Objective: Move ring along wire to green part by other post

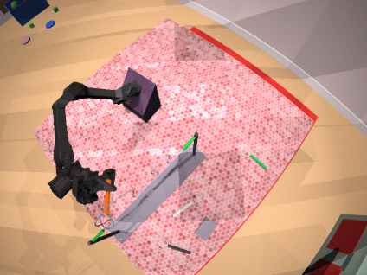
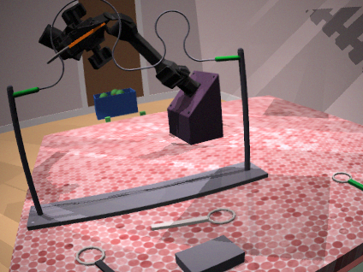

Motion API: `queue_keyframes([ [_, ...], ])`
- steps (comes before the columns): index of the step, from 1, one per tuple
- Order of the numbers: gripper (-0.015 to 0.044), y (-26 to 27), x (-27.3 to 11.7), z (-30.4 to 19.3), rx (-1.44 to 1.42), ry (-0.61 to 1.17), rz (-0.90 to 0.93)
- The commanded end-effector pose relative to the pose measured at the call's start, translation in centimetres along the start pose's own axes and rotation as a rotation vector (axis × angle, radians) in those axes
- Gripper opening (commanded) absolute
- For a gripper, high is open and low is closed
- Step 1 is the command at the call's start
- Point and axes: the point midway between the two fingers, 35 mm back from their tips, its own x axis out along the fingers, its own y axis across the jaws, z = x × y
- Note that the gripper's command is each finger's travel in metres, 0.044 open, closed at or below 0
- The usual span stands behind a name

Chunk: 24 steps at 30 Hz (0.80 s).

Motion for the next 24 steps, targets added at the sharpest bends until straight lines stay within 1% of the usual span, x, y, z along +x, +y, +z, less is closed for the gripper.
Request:
queue_keyframes([
  [1, -0.015, 0.47, -0.01, 0.07, -0.007, 0.002, -0.002],
  [24, -0.015, 0.28, -0.06, 0.14, -0.201, 0.003, -0.117],
])
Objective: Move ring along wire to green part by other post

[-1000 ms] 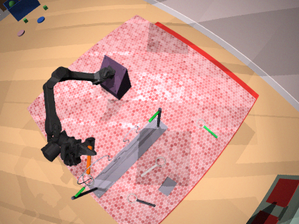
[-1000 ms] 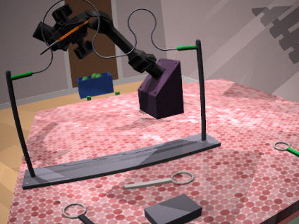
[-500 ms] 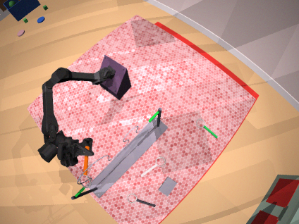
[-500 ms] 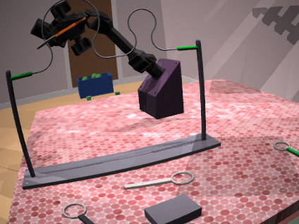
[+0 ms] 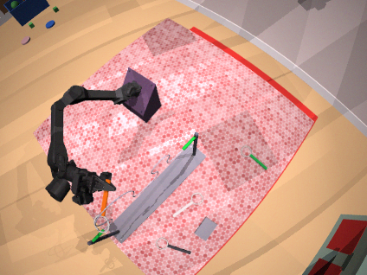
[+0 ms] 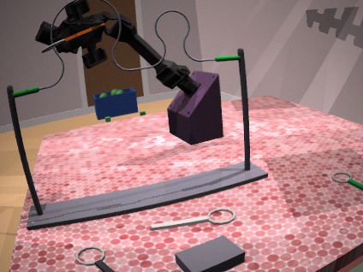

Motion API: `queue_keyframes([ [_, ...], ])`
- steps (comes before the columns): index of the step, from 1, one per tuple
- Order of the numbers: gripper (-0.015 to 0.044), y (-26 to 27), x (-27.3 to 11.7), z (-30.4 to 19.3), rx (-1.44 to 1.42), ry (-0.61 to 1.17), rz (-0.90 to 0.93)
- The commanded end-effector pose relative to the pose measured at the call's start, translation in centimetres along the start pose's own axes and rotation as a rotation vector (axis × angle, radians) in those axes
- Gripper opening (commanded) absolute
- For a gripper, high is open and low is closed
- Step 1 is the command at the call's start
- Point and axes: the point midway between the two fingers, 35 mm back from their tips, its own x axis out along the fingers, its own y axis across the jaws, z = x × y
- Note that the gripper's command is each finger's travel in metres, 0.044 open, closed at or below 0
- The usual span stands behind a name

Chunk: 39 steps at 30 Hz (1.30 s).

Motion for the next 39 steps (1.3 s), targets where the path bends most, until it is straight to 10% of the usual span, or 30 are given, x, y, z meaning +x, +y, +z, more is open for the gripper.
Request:
queue_keyframes([
  [1, -0.015, -0.2, 0.1, 0.2, -0.045, 0.0, -0.027],
  [39, -0.015, -1.5, -0.1, 0.5, -0.463, -0.005, -0.282],
])
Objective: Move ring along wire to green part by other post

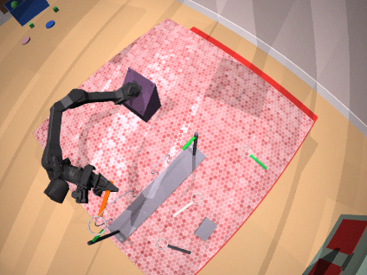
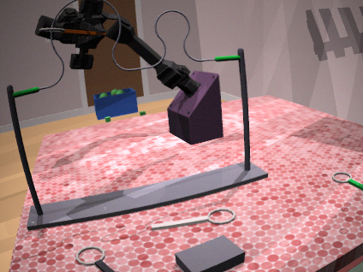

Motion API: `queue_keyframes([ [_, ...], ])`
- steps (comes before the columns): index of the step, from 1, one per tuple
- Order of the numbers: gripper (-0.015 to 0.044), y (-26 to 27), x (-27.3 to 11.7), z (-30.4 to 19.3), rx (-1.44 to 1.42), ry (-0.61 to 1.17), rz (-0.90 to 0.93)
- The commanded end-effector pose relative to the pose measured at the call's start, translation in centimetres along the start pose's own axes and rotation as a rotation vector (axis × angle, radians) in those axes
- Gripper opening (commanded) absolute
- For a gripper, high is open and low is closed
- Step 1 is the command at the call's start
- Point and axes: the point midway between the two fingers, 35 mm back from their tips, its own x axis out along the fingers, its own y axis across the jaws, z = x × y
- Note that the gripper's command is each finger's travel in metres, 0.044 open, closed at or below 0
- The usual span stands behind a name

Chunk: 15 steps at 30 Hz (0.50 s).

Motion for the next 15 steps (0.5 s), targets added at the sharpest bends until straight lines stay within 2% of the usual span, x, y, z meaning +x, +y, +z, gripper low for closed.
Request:
queue_keyframes([
  [1, -0.015, -0.04, -0.05, 0.12, -0.051, -0.003, -0.028],
  [15, -0.015, -0.58, -0.06, 0.18, -0.201, -0.008, -0.122],
])
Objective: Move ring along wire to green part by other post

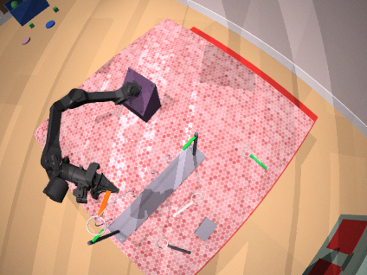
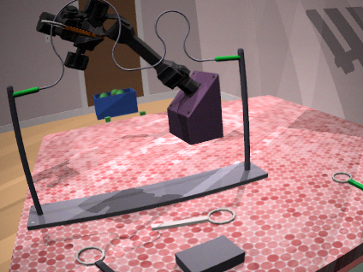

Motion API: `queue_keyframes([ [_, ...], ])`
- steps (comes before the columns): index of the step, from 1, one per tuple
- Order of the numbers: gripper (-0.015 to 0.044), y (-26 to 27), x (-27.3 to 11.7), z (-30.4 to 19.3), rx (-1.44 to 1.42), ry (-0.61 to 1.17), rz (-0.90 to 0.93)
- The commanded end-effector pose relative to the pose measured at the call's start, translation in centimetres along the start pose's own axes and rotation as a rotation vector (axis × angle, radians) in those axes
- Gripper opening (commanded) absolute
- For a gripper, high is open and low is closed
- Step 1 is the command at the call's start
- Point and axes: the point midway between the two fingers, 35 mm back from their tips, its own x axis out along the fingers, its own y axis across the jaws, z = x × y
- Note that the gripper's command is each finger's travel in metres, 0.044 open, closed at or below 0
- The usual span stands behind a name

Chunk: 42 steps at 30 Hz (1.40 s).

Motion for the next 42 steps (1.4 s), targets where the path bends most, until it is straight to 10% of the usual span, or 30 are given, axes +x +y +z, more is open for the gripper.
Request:
queue_keyframes([
  [1, -0.015, 0.0, -0.2, 0.1, -0.051, -0.005, -0.028],
  [42, -0.015, -1.5, -0.2, 0.4, -0.49, -0.028, -0.306],
])
